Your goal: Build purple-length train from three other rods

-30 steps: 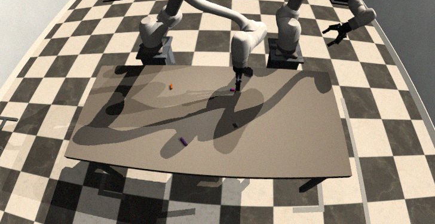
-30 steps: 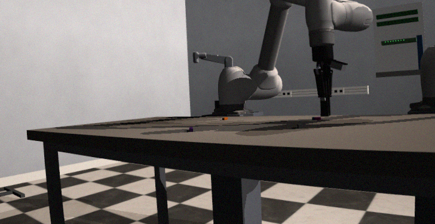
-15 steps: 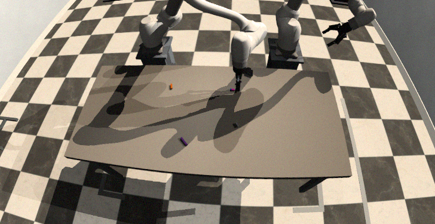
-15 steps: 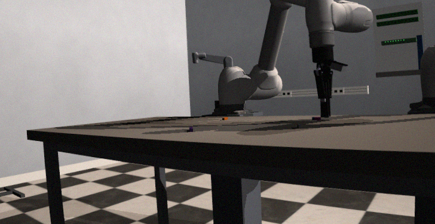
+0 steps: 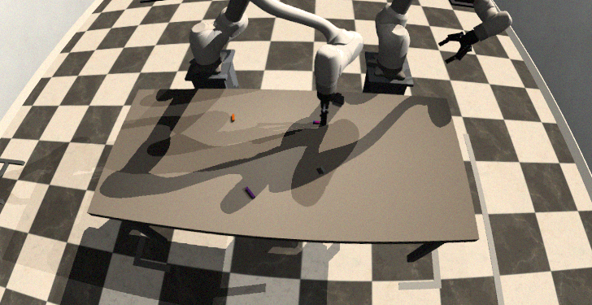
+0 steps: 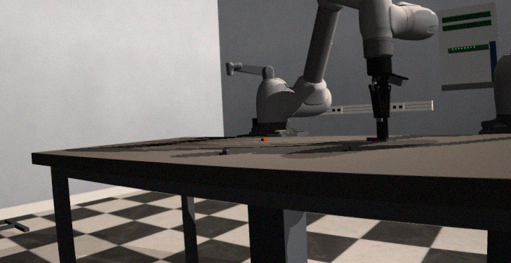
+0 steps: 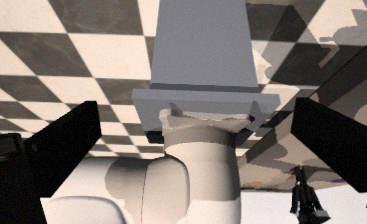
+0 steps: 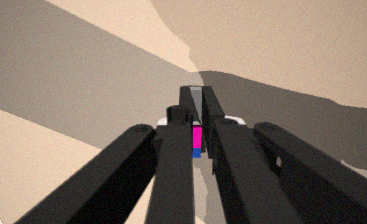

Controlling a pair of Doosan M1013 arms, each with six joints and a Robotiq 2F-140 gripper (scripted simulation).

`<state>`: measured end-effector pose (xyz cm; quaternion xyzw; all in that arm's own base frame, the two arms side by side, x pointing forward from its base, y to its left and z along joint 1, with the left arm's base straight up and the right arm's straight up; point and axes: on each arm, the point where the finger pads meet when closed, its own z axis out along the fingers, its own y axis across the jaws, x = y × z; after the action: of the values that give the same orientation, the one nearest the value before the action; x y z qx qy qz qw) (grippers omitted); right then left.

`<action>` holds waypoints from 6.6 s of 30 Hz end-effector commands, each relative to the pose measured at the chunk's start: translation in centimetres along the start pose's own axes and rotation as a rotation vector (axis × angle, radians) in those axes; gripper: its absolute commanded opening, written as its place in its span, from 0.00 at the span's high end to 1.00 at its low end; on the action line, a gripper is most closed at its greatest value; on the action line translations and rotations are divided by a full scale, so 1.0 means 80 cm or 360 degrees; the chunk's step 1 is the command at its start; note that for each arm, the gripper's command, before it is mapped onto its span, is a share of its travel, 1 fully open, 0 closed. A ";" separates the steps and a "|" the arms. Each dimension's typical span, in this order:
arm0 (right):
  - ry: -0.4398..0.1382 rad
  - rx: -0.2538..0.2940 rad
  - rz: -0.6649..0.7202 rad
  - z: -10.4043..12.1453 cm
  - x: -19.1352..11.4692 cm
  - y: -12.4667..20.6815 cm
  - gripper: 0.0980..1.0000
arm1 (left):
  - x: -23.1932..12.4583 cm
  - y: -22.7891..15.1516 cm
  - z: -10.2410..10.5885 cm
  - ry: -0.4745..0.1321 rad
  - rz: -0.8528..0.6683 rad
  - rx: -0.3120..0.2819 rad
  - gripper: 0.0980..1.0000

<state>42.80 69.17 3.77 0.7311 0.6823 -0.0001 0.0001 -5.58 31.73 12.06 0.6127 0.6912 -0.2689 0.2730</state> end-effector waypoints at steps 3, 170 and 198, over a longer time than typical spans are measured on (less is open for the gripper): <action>0.0002 -0.0001 0.0000 -0.001 0.001 0.000 0.97 | 0.000 0.000 -0.001 0.0002 0.0000 0.0001 0.00; 0.0002 -0.0001 0.0000 -0.176 -0.003 0.000 0.00 | 0.000 0.000 -0.001 0.0002 0.0000 0.0001 0.00; 0.0002 -0.0001 0.0000 -0.204 -0.003 0.000 0.00 | 0.000 0.000 -0.001 0.0002 0.0000 0.0001 0.00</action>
<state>42.77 68.87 19.98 0.7311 0.6823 -0.0001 0.0001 -5.58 31.73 12.06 0.6127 0.6912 -0.2689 0.2730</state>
